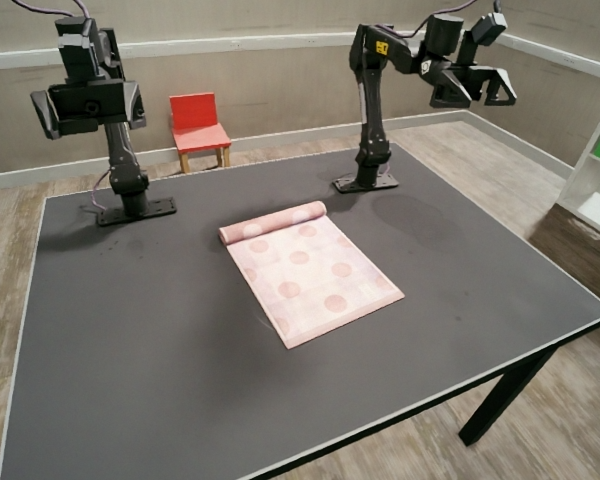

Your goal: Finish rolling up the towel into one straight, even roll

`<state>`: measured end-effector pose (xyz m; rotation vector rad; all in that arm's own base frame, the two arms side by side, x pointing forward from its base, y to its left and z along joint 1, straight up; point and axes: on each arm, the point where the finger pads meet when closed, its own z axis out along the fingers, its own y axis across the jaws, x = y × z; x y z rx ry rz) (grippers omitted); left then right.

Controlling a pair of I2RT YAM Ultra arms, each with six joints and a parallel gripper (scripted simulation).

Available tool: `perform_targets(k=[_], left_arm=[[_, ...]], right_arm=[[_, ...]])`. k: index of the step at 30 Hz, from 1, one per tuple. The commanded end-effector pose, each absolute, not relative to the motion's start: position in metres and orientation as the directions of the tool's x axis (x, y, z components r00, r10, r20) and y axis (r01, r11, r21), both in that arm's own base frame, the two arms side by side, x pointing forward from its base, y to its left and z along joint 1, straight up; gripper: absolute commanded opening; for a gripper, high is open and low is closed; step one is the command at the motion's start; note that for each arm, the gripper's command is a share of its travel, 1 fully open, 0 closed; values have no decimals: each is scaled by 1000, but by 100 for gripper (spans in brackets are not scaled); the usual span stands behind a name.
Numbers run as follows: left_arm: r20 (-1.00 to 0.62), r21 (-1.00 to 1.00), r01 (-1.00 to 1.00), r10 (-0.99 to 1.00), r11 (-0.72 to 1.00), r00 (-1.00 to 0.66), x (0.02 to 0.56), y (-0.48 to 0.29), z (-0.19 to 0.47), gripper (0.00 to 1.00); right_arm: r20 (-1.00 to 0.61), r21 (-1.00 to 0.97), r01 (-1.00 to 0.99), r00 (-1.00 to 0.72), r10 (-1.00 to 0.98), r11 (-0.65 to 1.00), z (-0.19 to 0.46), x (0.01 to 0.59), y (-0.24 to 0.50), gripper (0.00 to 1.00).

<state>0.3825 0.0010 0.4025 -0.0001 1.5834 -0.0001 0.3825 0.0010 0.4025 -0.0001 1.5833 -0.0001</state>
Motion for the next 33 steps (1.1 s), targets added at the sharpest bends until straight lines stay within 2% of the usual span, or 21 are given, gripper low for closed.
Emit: perform_targets(k=[1, 20, 33], left_arm=[[-1000, 0, 0, 0, 1000, 0, 382, 1, 407, 100], [-1000, 6, 8, 6, 1000, -16, 381, -1, 400, 100], [-988, 122, 175, 137, 977, -77, 341, -35, 353, 99]], right_arm=[[-1000, 0, 0, 0, 0, 1000, 407, 382, 1, 100], [-1000, -7, -10, -15, -7, 1000, 400, 381, 3, 100], [-987, -138, -221, -51, -153, 965, 353, 352, 37, 99]])
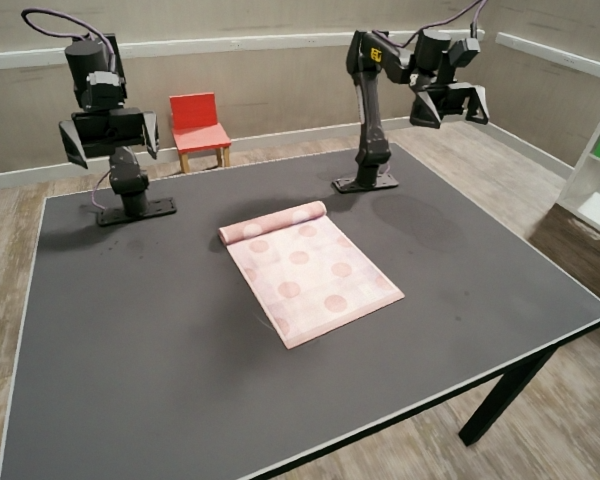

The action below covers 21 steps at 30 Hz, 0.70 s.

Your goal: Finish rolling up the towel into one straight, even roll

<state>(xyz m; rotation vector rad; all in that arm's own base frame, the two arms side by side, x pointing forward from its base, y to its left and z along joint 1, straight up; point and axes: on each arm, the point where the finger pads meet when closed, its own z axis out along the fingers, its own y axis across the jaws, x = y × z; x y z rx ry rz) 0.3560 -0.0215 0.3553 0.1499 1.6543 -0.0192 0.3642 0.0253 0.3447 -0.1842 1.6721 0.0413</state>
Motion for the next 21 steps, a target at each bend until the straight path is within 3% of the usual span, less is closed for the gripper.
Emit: perform_targets(k=[1, 21], left_arm=[[-988, 122, 175, 137, 977, -77, 341, -35, 353, 99], [-851, 340, 623, 513, 705, -116, 231, -132, 219, 99]], right_arm=[[-987, -138, -221, -51, -153, 965, 353, 352, 37, 99], [-843, -378, -733, 20, -537, 565, 219, 271, 134, 99]])
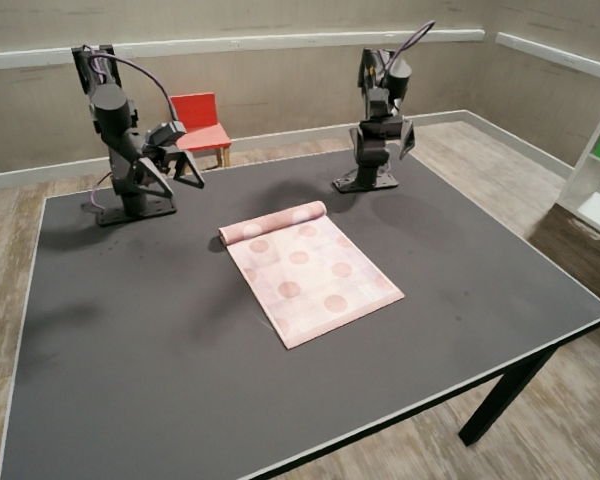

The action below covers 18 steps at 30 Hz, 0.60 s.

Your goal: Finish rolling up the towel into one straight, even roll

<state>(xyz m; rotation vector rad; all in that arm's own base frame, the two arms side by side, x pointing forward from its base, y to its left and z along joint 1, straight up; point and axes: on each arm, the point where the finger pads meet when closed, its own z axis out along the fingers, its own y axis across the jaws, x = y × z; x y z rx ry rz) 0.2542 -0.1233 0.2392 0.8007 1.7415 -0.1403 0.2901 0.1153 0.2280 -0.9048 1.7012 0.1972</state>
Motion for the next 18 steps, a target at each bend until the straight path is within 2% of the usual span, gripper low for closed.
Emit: perform_targets(k=[1, 12, 14, 18], left_arm=[[-839, 347, 646, 533, 681, -112, 225, -138, 211, 99], [-702, 369, 836, 711, 406, -36, 161, -194, 133, 98], [-702, 369, 836, 711, 406, -36, 161, -194, 133, 98], [-660, 361, 875, 751, 322, -4, 143, -210, 112, 98]], right_arm=[[-831, -384, -756, 32, -555, 531, 211, 267, 140, 99], [-696, -390, -908, 184, -695, 150, 133, 219, 197, 98], [-696, -390, -908, 184, -695, 150, 133, 219, 197, 98], [-656, -374, -927, 235, -717, 39, 112, 206, 212, 98]])
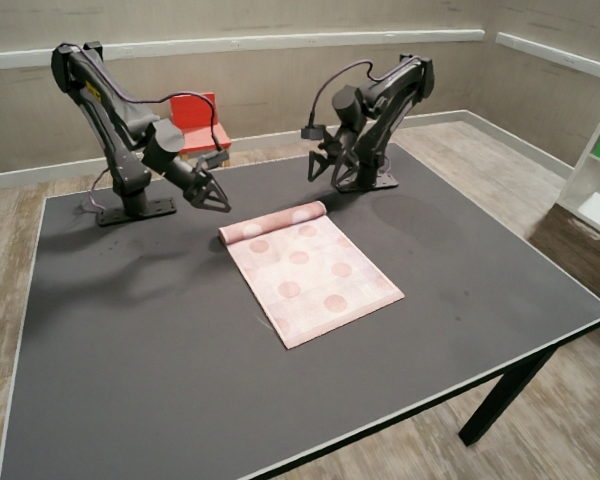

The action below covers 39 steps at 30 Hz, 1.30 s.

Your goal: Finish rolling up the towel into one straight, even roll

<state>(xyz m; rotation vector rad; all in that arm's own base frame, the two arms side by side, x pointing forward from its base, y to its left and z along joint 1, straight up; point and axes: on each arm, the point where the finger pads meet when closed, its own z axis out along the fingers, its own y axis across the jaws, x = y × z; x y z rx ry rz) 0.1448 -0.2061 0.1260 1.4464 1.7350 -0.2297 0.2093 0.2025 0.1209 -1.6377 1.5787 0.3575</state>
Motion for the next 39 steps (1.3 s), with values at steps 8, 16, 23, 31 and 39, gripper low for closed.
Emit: perform_targets(k=[8, 16, 23, 31, 39], left_arm=[[-609, 344, 913, 792, 218, 40, 121, -229, 86, 98], [-604, 342, 916, 796, 209, 44, 120, -231, 78, 98], [-604, 342, 916, 796, 209, 44, 120, -231, 63, 98], [-604, 342, 916, 796, 209, 44, 120, -231, 51, 98], [-604, 342, 916, 796, 209, 44, 120, -231, 29, 98]], right_arm=[[-608, -345, -934, 300, -735, -95, 86, 191, 231, 98], [-604, -342, -934, 306, -736, -107, 83, 189, 233, 98], [-604, -342, -934, 306, -736, -107, 83, 189, 233, 98], [-604, -342, -934, 306, -736, -107, 83, 189, 233, 98], [-604, -342, -934, 306, -736, -107, 83, 189, 233, 98]])
